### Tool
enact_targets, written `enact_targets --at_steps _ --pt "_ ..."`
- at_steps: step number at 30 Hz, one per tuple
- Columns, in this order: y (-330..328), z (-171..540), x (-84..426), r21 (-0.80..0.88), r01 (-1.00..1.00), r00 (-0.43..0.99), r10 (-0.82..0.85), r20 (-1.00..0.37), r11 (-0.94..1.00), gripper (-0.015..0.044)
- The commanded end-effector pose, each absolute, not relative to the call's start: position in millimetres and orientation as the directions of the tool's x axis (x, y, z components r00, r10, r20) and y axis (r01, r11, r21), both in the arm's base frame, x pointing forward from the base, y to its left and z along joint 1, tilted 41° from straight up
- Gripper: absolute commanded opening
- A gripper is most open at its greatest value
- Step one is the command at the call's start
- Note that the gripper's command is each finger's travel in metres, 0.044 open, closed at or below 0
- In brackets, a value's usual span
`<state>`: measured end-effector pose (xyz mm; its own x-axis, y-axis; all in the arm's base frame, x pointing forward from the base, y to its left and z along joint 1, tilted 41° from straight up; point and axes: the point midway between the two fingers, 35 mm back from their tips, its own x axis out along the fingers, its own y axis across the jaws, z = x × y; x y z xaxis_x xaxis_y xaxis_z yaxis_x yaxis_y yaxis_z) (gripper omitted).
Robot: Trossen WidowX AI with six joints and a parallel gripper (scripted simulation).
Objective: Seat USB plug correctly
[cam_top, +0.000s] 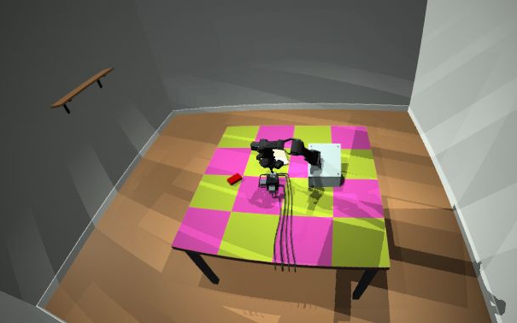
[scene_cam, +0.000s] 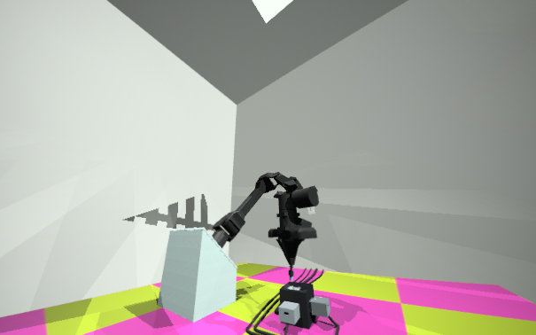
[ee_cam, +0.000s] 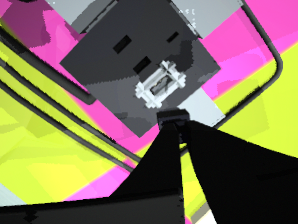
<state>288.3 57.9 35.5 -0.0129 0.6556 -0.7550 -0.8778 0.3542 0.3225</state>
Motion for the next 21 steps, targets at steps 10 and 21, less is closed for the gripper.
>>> enact_targets --at_steps 10,21 --pt "57.9 35.2 287.8 0.109 -0.989 -0.014 0.656 -0.755 0.104 0.0000" --pt "57.9 35.2 287.8 -0.019 -0.999 -0.014 0.656 -0.755 -0.044 0.0000"
